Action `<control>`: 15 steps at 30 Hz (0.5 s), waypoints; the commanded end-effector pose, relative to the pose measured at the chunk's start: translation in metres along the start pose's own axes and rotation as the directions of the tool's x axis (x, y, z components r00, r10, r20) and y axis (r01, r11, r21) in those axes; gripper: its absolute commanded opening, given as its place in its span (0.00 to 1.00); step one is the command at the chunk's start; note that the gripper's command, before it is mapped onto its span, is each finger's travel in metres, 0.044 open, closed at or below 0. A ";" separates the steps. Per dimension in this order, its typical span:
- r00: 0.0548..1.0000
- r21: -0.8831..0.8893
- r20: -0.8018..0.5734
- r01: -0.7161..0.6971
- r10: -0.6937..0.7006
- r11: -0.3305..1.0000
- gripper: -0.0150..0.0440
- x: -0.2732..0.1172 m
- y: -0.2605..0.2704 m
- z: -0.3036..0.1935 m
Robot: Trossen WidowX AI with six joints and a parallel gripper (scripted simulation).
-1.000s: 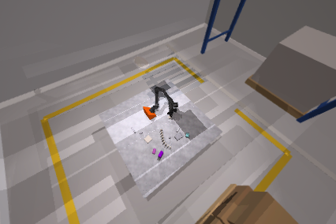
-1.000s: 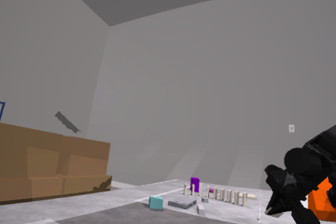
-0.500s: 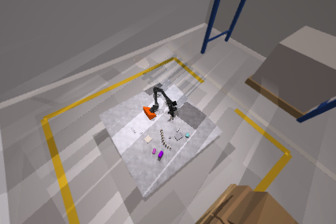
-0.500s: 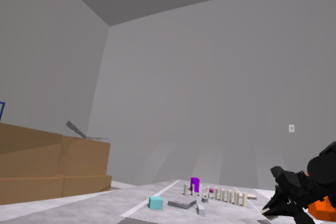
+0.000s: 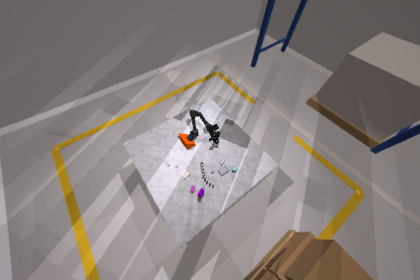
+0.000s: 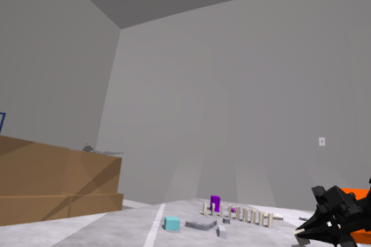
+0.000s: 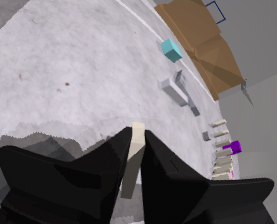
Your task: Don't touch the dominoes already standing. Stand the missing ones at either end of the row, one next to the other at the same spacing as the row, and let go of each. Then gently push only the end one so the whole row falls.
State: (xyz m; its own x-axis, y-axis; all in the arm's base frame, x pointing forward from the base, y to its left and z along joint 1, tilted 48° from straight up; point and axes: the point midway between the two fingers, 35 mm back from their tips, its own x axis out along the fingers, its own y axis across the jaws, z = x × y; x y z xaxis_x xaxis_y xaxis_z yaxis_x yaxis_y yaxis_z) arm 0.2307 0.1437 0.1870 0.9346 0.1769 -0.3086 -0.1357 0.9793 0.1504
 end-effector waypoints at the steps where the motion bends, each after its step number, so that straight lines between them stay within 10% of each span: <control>1: 0.998 0.051 0.061 -0.001 -0.002 0.999 0.29 -0.007 0.003 -0.001; 15: 0.974 0.252 0.228 -0.042 -0.017 0.967 0.29 -0.034 0.005 -0.002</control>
State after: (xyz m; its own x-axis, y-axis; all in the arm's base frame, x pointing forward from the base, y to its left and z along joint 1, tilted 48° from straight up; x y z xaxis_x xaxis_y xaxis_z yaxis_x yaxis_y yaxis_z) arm 0.2052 0.1452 0.1980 0.9820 0.1455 -0.1202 -0.0962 0.9340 0.3442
